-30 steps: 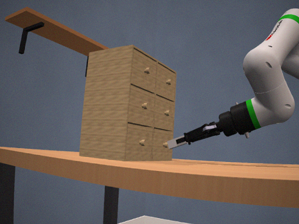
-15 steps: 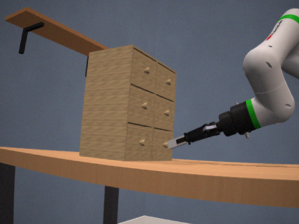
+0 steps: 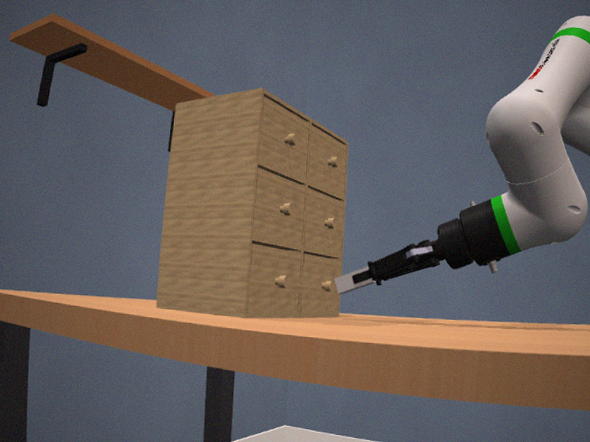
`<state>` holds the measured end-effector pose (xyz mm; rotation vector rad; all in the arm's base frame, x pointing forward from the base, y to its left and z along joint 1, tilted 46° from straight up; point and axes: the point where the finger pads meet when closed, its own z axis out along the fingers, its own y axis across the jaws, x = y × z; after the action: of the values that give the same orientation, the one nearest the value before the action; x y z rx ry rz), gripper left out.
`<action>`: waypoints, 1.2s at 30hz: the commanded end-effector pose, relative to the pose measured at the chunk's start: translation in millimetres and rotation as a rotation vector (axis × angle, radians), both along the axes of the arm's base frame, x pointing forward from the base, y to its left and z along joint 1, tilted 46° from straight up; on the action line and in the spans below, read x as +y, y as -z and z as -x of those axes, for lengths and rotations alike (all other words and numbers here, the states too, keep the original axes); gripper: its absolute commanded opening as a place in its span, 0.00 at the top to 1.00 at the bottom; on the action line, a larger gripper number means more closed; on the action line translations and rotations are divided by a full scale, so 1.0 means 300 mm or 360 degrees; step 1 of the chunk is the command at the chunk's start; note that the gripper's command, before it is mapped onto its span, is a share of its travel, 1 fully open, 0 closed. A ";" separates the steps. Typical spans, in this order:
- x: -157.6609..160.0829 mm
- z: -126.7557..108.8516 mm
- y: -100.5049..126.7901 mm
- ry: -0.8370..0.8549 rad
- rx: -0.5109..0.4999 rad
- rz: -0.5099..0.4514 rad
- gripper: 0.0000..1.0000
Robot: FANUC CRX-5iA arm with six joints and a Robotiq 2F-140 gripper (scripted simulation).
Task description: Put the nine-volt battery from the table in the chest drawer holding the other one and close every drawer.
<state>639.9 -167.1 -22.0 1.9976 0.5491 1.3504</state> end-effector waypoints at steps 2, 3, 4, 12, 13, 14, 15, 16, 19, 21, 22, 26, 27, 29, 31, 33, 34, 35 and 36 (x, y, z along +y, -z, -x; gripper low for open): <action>0.002 0.069 0.000 0.0002 0.0001 0.0000 1.00; 0.002 0.085 0.000 0.0002 0.0001 0.0000 1.00; 0.003 0.100 0.000 0.0002 0.0001 0.0000 1.00; 0.004 0.136 -0.001 0.0002 0.0001 0.0000 1.00; 0.005 0.136 -0.001 0.0002 0.0001 0.0000 1.00; 0.008 0.138 -0.004 0.0002 0.0001 0.0000 1.00; 0.014 0.143 -0.011 0.0002 0.0001 0.0000 1.00; 0.026 0.150 -0.021 0.0002 0.0001 0.0000 1.00; 0.084 0.188 -0.077 0.0002 0.0001 0.0000 1.00; 0.132 0.219 -0.123 0.0002 0.0001 0.0000 1.00; 0.156 0.235 -0.146 0.0002 0.0001 0.0000 1.00; 0.212 0.271 -0.199 0.0002 0.0001 0.0000 1.00; 0.212 0.271 -0.199 0.0002 0.0001 0.0000 1.00; 0.232 0.285 -0.219 0.0002 0.0001 0.0000 1.00; 0.239 0.289 -0.225 0.0002 0.0001 0.0000 1.00; 0.240 0.289 -0.225 0.0002 0.0001 -0.0001 1.00; 0.242 0.288 -0.224 0.0000 0.0002 -0.0004 1.00; 0.247 0.286 -0.221 -0.0005 0.0005 -0.0011 1.00; 0.257 0.281 -0.216 -0.0015 0.0011 -0.0025 1.00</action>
<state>552.7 -96.5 42.4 2.0043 0.5486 1.3437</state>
